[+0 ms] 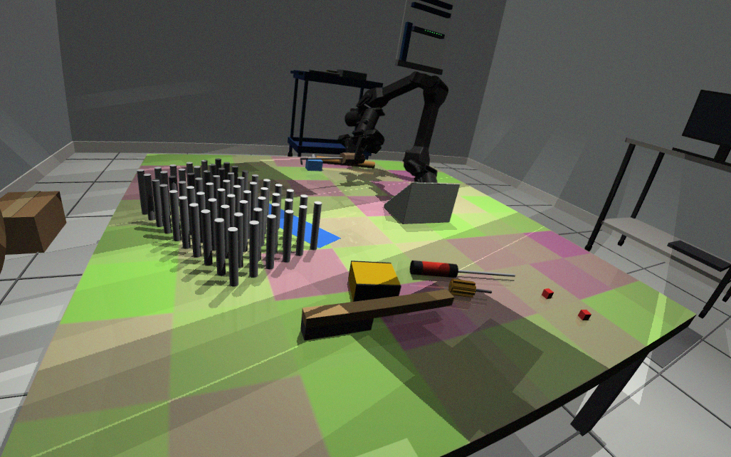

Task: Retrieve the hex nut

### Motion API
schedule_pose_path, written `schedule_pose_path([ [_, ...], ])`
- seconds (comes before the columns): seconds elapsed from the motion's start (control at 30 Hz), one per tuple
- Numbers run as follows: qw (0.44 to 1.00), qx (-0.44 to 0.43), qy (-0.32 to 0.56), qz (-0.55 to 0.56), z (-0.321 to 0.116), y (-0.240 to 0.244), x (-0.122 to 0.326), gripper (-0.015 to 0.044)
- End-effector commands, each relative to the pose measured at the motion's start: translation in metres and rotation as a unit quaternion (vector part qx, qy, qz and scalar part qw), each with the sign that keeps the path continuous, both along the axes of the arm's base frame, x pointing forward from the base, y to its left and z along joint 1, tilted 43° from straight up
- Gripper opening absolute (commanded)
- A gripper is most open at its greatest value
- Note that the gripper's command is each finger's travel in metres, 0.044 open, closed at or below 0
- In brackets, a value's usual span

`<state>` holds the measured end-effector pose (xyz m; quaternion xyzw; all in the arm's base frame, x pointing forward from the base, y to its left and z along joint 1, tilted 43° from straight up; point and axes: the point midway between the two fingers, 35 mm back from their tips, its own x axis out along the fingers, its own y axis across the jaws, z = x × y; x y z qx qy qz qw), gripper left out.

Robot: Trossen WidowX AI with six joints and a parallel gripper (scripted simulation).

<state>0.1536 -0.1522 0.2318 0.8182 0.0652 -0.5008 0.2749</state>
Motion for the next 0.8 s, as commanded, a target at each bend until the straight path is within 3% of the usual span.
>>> schedule_pose_path([
  [0.0,1.000,0.004,0.016,0.008,-0.007,0.005,0.009,0.0000],
  [0.77,0.995,-0.025,0.079,0.052,-0.030,0.040,0.049,0.0000],
])
